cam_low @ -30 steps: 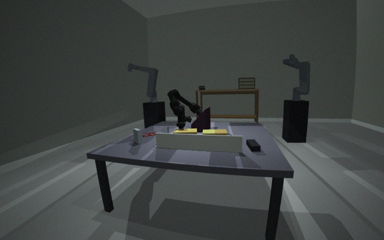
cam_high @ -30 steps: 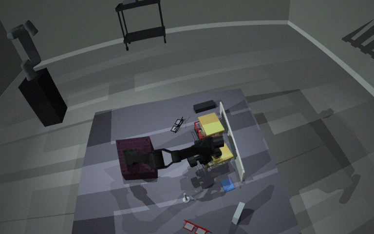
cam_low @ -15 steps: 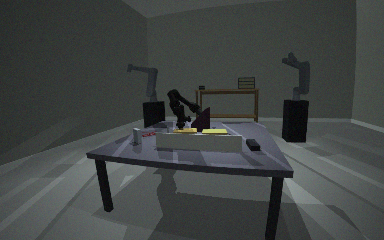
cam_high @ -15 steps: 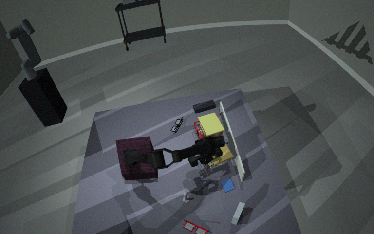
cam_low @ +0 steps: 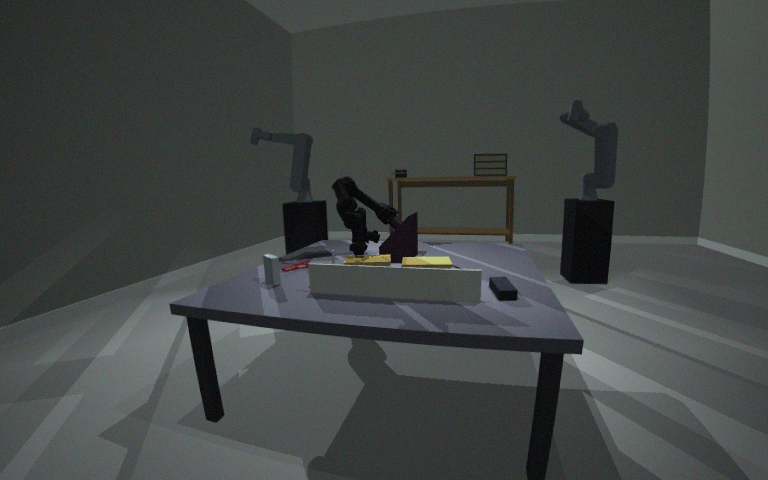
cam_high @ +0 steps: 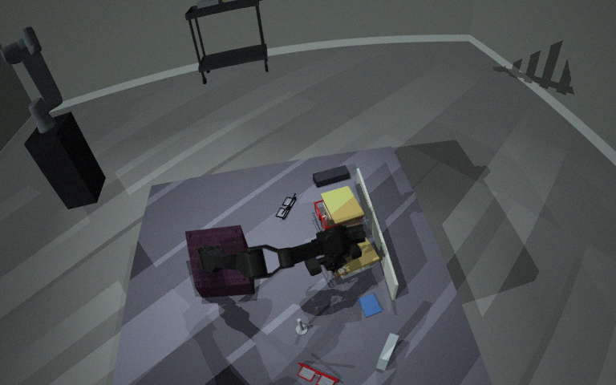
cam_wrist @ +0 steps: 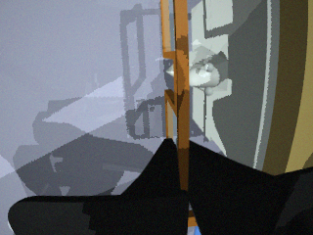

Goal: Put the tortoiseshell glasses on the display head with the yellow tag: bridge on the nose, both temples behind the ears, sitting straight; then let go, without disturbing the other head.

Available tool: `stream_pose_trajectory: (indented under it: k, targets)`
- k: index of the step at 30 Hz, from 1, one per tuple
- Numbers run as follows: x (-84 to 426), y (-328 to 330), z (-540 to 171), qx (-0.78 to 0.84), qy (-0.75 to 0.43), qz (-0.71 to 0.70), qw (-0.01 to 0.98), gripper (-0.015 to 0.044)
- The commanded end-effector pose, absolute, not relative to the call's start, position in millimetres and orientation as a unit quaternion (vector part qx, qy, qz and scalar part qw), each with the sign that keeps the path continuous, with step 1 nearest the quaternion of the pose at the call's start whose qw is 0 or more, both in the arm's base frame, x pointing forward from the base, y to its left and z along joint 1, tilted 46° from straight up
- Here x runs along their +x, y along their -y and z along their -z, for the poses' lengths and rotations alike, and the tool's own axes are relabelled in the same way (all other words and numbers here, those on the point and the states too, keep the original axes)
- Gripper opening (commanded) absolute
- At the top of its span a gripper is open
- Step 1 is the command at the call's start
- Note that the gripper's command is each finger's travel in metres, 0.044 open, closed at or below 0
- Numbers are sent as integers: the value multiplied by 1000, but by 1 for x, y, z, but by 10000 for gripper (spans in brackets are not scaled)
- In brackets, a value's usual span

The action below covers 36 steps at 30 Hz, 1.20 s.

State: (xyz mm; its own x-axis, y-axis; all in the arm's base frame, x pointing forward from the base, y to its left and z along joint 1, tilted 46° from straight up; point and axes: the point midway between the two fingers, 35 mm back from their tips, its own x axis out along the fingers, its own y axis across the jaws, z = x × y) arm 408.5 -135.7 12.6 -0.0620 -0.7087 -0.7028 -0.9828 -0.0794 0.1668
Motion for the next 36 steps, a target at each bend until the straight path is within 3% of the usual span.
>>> stream_pose_trajectory:
  k: [1,10,14,36]
  targets:
    - [408,138,-10,-653,-648,-336,202,0]
    - [408,139,-10,-653,-648,-336,202,0]
    - [409,138,-10,-653,-647,-335,204,105]
    - [402,115,-37,-652,-648,-337,202,107]
